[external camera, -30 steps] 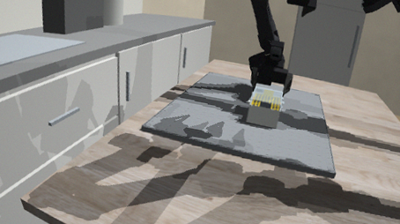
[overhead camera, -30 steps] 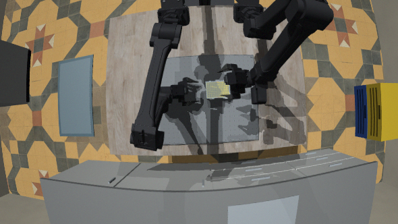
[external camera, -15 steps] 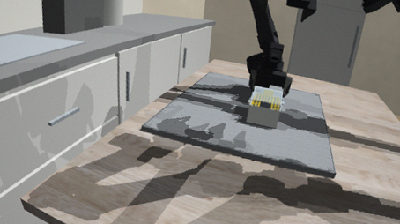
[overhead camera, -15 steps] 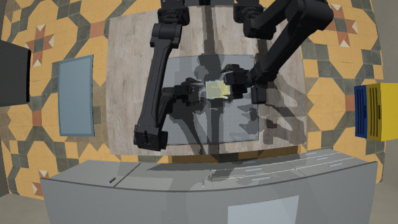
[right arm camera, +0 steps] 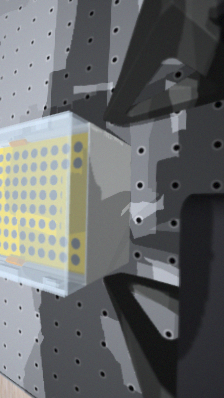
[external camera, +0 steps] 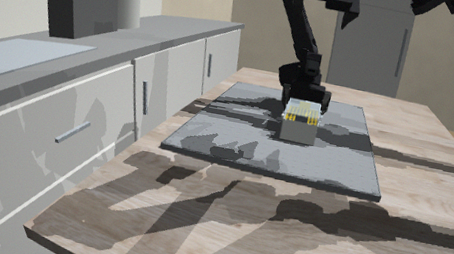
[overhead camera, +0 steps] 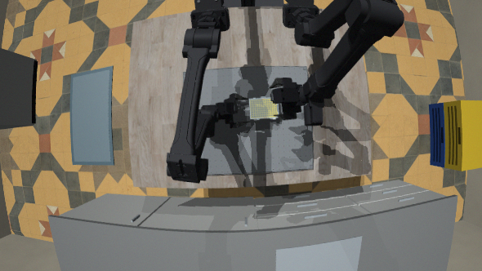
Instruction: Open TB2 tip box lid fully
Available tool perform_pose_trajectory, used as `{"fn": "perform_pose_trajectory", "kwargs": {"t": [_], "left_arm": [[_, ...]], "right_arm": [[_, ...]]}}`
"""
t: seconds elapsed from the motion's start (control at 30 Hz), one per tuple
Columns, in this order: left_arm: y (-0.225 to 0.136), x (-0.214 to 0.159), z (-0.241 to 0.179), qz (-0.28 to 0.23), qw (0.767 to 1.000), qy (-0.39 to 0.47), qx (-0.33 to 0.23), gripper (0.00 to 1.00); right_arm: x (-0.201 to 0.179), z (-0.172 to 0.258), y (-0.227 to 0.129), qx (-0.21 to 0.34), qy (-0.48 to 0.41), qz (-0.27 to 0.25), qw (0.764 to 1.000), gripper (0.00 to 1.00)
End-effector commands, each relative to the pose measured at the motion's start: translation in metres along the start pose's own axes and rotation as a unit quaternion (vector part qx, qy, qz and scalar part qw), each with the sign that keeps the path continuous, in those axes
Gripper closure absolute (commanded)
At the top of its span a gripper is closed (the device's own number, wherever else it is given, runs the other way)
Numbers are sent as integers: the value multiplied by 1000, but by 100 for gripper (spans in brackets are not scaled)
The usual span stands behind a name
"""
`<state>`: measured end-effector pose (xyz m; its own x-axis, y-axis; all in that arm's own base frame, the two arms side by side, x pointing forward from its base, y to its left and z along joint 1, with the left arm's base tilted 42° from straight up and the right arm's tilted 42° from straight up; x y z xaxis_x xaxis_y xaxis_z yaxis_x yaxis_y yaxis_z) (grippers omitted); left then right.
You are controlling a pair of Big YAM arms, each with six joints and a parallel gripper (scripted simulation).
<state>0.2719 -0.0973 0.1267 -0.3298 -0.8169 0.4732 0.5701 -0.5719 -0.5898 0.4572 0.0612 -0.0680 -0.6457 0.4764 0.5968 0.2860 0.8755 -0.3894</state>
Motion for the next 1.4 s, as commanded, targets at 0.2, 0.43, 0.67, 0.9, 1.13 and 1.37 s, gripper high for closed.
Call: {"fn": "perform_pose_trajectory", "kwargs": {"t": [0.2,0.43,0.67,0.9,1.13,1.37], "left_arm": [[-1,-2,3,6,1000,-2,1,0],[-1,-2,3,6,1000,-2,1,0],[-1,-2,3,6,1000,-2,1,0],[2,-3,7,6,1000,-18,6,23],[18,-20,16,33,993,-113,23,56],[62,-76,16,119,948,-283,77,56]], "right_arm": [[5,13,19,8,22,-4,1000,0],[5,13,25,8,22,-3,1000,3],[0,4,14,-2,16,5,1000,13],[-1,3,13,-3,15,4,1000,16],[2,2,17,0,12,0,1000,16],[2,2,17,0,12,0,1000,16]]}}
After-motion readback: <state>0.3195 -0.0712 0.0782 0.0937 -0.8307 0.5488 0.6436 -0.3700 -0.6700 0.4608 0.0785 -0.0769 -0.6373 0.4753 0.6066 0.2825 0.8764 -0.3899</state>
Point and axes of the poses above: on each arm, the point where the finger pads meet when closed, its own y axis out along the fingers, its own z axis across the jaws, x = y × z, the point moved 4 cm from there along -y, back along the fingers, and after that the axes turned 2 degrees about -y, right-handed, at the moved point
